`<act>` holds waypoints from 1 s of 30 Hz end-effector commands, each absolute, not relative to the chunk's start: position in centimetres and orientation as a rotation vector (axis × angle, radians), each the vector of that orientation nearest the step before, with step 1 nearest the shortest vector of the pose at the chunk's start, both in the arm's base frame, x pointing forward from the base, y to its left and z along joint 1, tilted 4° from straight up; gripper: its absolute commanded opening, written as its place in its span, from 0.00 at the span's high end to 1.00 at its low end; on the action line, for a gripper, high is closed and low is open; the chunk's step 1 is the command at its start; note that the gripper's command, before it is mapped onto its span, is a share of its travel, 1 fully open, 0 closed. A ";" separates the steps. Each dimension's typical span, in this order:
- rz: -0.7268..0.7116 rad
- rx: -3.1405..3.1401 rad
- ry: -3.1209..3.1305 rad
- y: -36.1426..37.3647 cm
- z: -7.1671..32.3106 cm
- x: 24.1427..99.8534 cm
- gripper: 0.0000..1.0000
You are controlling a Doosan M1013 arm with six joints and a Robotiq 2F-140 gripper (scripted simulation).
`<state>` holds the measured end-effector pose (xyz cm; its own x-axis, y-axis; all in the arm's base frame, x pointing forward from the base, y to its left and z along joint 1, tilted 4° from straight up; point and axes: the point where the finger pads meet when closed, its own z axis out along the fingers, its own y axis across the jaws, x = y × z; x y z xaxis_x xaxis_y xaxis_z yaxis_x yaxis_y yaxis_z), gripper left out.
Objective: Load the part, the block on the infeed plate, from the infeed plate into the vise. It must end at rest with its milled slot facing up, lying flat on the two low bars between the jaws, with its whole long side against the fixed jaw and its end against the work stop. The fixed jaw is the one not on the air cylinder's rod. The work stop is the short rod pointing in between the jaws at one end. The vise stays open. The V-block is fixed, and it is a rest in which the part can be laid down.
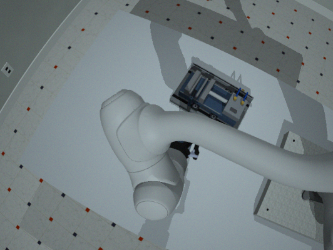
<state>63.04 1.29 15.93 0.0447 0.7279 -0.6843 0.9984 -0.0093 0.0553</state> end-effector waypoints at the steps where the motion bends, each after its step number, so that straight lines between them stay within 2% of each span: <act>1: -0.653 1.782 1.734 1.2 15.5 63.1 1.00; 30: -0.653 1.782 1.734 1.3 15.2 63.1 1.00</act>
<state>63.07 1.30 15.44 0.0447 0.7277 -0.6844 0.9984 -0.0093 0.0554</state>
